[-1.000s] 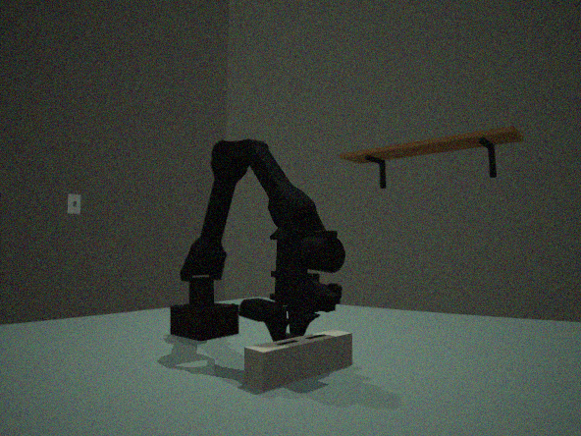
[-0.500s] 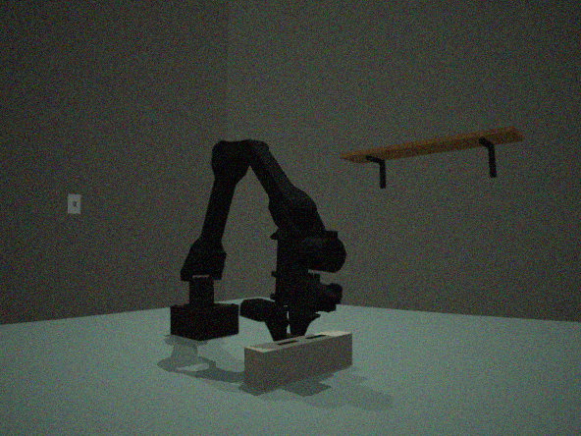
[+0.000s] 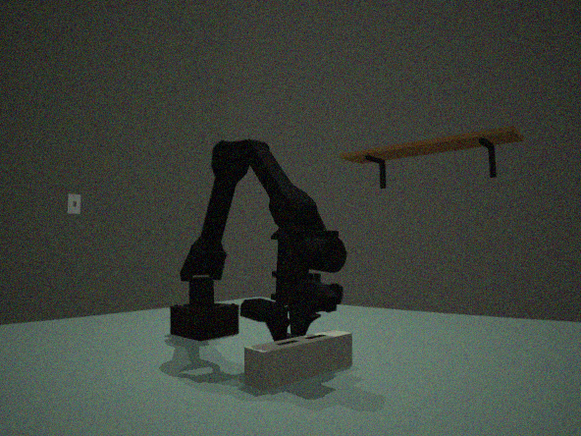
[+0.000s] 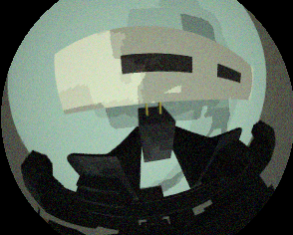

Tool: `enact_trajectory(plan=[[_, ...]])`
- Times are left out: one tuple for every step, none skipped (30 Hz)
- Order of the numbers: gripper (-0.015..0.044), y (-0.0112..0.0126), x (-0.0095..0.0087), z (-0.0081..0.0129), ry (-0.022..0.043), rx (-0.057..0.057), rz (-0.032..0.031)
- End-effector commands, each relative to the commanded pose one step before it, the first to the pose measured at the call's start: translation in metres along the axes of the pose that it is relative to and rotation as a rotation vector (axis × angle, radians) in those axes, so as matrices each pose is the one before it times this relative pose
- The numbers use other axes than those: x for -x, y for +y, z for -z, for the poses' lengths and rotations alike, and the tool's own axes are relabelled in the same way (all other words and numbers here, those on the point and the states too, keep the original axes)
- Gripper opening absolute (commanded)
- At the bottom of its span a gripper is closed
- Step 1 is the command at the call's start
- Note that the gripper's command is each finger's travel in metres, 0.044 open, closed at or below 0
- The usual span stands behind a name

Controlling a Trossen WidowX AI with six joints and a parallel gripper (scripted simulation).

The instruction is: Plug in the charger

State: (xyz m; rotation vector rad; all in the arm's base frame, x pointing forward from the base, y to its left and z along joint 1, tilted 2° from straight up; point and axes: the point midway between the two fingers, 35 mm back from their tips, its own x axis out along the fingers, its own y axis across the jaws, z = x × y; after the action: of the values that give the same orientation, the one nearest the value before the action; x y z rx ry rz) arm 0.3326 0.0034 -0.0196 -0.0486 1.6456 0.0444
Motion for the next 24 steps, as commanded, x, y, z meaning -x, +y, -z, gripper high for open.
enact_trajectory(plan=[[0.0000, 0.00056, 0.00130, -0.00171, -0.00315, -0.0055, -0.00352], [0.0000, 0.00000, 0.00000, 0.00000, 0.00000, 0.0000, 0.00000], [0.0000, 0.00000, 0.00000, 0.00000, 0.00000, 0.0000, 0.00000], [0.0000, 0.00000, 0.00000, 0.00000, 0.00000, 0.0000, 0.00000], [0.0000, 0.00000, 0.00000, 0.00000, 0.00000, 0.0000, 0.00000], [0.0000, 0.00000, 0.00000, 0.00000, 0.00000, 0.0000, 0.00000], [0.0000, 0.00000, 0.00000, 0.00000, 0.00000, 0.0000, 0.00000], [0.0000, 0.00000, 0.00000, 0.00000, 0.00000, 0.0000, 0.00000], [0.0000, 0.00000, -0.00005, 0.00001, 0.00000, 0.0000, 0.00000], [0.0000, 0.00000, 0.00000, -0.00006, 0.00000, 0.0000, 0.00000], [0.0000, 0.00000, 0.00000, -0.00012, -0.00001, 0.0000, 0.00000], [0.0000, 0.00000, 0.00000, -0.00015, -0.00001, 0.0000, 0.00000], [0.0000, 0.00000, 0.00000, -0.00019, -0.00002, 0.0000, 0.00000], [0.0000, 0.00000, 0.00000, -0.00023, -0.00002, 0.0000, 0.00000], [0.0000, 0.00000, 0.00000, -0.00023, -0.00002, 0.0000, 0.00000], [0.0000, 0.00000, 0.00000, -0.00027, -0.00002, 0.0000, 0.00000], [0.0000, 0.00000, 0.00001, -0.00026, -0.00002, 0.0000, 0.00000], [0.0000, 0.00000, 0.00001, -0.00027, -0.00002, 0.0000, 0.00000], [0.0000, 0.00000, 0.00004, -0.00023, -0.00002, 0.0000, 0.00000], [0.0000, 0.00000, 0.00000, 0.00005, 0.00000, 0.0000, 0.00000], [0.0000, 0.00000, 0.00000, 0.00012, 0.00001, 0.0000, 0.00000], [0.0000, 0.00000, 0.00002, 0.00014, 0.00001, 0.0000, 0.00000], [0.0000, 0.00000, 0.00003, 0.00018, 0.00001, 0.0000, 0.00000], [0.0000, 0.00000, 0.00003, 0.00022, 0.00002, 0.0000, 0.00000]])
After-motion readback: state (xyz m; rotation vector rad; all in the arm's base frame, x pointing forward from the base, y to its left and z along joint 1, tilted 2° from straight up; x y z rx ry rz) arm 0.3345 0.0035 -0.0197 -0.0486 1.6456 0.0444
